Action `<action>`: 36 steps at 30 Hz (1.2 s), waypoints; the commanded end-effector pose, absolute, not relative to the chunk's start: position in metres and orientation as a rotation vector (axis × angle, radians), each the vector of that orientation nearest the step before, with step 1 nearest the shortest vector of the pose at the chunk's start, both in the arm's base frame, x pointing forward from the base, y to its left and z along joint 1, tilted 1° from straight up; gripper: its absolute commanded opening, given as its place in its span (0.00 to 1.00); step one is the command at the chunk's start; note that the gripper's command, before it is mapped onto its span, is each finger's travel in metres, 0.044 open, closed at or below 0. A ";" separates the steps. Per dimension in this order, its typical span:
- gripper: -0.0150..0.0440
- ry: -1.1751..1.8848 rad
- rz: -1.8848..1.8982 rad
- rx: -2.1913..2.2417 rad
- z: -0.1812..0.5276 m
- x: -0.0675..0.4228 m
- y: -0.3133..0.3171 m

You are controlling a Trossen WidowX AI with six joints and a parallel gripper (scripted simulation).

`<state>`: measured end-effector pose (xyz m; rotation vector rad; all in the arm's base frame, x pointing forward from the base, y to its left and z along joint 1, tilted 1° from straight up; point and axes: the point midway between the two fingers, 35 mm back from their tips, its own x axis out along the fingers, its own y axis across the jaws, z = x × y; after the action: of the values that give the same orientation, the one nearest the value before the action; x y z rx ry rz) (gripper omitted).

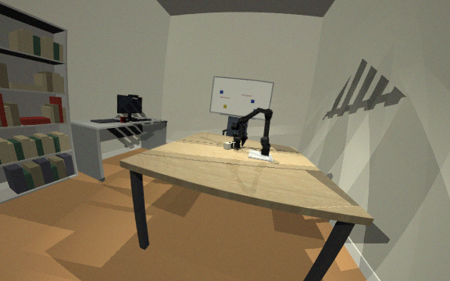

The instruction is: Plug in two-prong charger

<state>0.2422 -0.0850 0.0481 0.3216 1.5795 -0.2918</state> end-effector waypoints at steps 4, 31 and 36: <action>1.00 1.584 -0.294 0.325 0.047 0.232 -0.081; 1.00 1.398 -0.314 0.282 0.069 0.218 -0.076; 1.00 1.129 -0.341 0.230 0.104 0.224 -0.079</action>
<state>0.2245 -0.0779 0.0870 0.2558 1.2663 -0.3226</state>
